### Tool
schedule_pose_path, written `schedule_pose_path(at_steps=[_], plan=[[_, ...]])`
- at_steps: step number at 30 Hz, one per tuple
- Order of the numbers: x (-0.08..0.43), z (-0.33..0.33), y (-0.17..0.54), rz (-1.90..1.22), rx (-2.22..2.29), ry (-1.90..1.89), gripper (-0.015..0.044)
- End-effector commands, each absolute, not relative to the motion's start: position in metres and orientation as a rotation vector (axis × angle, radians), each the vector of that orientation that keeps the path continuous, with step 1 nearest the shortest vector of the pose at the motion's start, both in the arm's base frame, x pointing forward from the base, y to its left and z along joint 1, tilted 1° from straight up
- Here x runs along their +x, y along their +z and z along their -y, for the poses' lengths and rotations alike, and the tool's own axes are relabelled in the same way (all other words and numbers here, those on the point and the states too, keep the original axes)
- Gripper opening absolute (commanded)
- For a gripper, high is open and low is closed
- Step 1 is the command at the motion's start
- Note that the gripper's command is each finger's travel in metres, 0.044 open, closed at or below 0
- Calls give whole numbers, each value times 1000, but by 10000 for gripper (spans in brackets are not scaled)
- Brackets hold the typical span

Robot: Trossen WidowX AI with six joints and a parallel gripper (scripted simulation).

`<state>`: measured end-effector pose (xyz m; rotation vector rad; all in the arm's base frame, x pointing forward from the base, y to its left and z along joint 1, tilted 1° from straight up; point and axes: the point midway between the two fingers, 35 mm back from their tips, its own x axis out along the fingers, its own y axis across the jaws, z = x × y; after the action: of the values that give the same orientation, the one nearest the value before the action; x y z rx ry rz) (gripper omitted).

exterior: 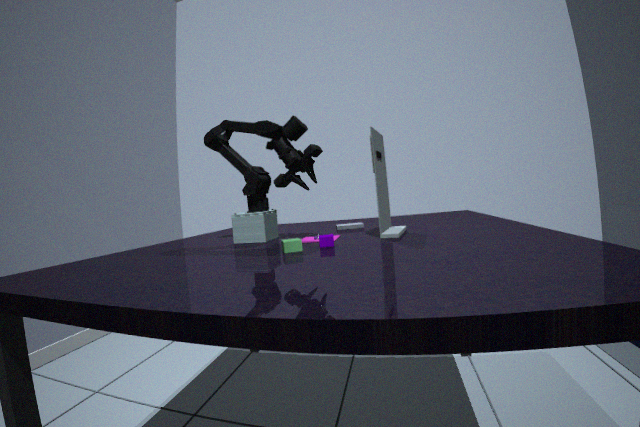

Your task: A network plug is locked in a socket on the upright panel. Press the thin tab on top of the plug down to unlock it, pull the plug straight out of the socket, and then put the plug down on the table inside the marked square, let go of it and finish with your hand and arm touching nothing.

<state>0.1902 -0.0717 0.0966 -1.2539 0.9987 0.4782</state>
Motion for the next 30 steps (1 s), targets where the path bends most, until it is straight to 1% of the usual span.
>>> schedule_pose_path(at_steps=[1,14,18,28,29,30], plan=[[191,72,114,-997,-1256,465,156],[185,70,154,-996,-1258,461,156],[185,70,156,-996,-1258,460,156],[185,70,156,-996,-1258,460,419],[185,70,156,-996,-1258,460,440],[185,70,156,-996,-1258,460,440]])
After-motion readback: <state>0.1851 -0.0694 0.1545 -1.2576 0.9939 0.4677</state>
